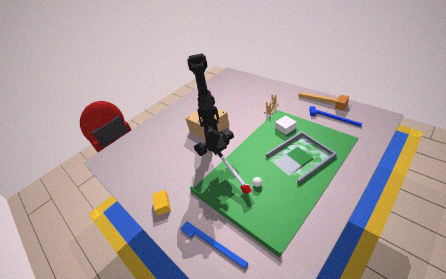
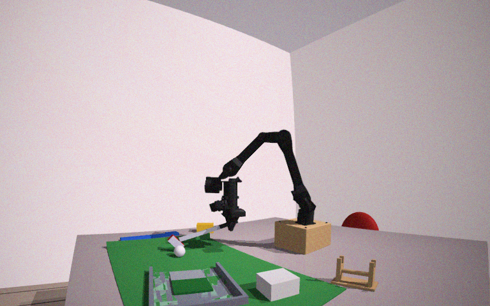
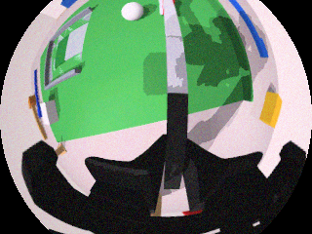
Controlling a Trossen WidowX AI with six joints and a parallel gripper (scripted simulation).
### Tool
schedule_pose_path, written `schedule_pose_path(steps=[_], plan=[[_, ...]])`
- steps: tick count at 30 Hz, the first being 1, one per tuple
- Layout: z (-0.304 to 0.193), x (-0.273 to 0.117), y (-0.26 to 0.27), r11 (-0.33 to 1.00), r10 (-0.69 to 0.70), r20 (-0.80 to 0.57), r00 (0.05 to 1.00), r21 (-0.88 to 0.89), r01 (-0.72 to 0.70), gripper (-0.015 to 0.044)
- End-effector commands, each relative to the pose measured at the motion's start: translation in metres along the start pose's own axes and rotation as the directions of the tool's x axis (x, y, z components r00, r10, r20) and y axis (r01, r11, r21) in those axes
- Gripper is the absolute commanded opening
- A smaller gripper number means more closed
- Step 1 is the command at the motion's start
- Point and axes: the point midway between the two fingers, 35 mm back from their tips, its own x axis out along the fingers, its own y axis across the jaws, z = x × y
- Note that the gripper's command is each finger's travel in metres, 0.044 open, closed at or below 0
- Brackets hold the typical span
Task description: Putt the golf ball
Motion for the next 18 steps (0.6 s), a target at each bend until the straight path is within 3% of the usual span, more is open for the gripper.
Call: schedule_pose_path(steps=[1,18], plan=[[0.0,-0.001,0.0,1.0,-0.001,0.002,1.0,0.0,0.001,0.0],[-0.001,0.003,-0.031,1.0,-0.004,-0.001,1.0,0.006,0.004,0.0]])
